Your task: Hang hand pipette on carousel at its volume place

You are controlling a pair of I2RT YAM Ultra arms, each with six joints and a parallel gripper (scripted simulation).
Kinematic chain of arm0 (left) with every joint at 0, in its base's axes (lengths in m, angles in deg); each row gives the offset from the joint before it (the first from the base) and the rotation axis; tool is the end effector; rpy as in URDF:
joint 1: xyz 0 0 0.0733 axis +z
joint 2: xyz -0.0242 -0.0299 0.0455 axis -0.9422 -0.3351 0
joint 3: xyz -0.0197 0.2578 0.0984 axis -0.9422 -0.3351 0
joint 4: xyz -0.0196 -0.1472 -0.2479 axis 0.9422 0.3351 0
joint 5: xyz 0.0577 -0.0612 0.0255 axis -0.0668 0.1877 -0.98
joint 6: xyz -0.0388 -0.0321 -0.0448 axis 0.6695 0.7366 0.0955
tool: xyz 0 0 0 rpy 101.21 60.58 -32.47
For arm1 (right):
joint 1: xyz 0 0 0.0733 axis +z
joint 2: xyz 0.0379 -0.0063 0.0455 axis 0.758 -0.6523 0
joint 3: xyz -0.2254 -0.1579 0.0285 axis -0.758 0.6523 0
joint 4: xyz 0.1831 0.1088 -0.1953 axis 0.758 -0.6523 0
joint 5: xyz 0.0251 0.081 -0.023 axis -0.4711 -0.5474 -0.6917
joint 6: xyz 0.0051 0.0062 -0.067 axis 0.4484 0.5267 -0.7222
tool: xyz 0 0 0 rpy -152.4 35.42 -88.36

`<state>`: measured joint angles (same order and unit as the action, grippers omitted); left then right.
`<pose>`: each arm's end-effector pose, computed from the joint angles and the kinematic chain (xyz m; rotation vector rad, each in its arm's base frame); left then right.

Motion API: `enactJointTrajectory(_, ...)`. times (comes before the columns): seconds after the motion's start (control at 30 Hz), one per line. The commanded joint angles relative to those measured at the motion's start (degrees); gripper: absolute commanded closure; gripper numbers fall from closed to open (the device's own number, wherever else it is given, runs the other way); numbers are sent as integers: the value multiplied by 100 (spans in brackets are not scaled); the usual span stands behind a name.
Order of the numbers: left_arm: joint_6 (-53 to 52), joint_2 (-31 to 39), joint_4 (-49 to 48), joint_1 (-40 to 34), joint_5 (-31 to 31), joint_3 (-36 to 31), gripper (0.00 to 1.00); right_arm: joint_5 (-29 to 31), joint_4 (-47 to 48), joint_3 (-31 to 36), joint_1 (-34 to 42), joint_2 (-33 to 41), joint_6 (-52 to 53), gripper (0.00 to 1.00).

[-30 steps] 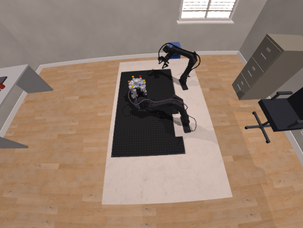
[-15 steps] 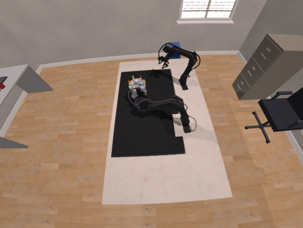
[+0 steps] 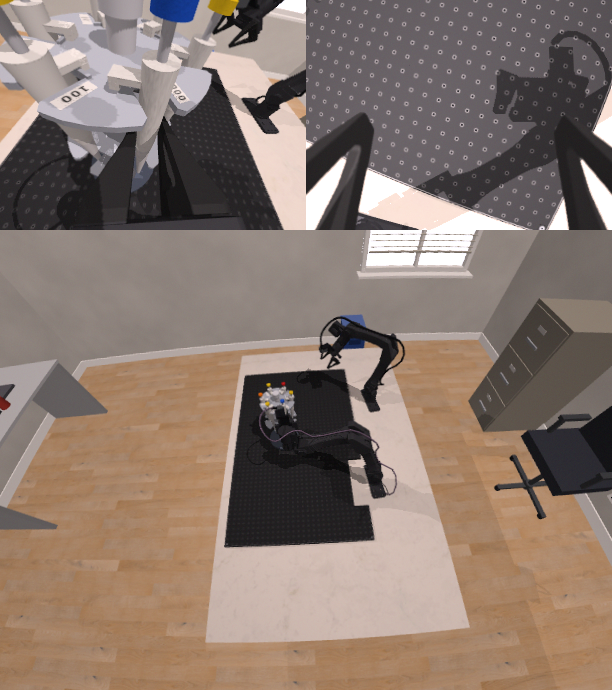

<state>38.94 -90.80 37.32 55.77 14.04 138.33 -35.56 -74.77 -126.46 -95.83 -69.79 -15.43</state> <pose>0.4495 -0.1703 0.2950 1.2048 1.2273 -1.2214 0.2147 -0.1793 0.3373 -0.2210 2.3841 0.1173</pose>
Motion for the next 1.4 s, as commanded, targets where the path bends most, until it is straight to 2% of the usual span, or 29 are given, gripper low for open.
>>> enactJointTrajectory(0.0, -1, 72, -161, 14, 99, 29, 88, -134, 139, -73, -58, 40, -39, 0)
enactJointTrajectory(1.37, -7, -29, -193, -11, 94, -93, 88, -134, 139, -73, -58, 40, -39, 0)
